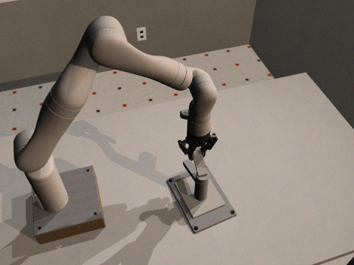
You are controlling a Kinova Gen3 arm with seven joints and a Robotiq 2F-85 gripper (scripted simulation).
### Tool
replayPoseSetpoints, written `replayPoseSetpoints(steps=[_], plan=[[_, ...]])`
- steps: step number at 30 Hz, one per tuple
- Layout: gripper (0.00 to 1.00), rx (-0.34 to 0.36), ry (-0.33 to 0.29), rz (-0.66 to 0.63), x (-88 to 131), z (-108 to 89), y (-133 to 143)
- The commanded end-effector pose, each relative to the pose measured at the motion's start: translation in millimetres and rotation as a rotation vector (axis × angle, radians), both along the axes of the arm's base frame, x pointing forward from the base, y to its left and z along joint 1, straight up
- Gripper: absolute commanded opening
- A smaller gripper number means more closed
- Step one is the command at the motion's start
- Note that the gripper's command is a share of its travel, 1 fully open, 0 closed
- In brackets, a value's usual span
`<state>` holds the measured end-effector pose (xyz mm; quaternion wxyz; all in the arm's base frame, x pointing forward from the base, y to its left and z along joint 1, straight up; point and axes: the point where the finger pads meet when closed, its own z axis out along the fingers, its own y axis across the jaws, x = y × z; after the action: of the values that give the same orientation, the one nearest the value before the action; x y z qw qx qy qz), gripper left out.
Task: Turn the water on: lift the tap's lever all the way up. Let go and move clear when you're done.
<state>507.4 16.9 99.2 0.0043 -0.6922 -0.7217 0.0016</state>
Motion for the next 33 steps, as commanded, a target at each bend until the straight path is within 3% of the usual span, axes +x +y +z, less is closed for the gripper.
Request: replayPoseSetpoints(steps=[1,33], plan=[[0.10,-0.003,-0.008,-0.004,1.5,6.2,-3.6],[0.10,-0.003,-0.008,-0.004,1.6,11.9,-7.8]])
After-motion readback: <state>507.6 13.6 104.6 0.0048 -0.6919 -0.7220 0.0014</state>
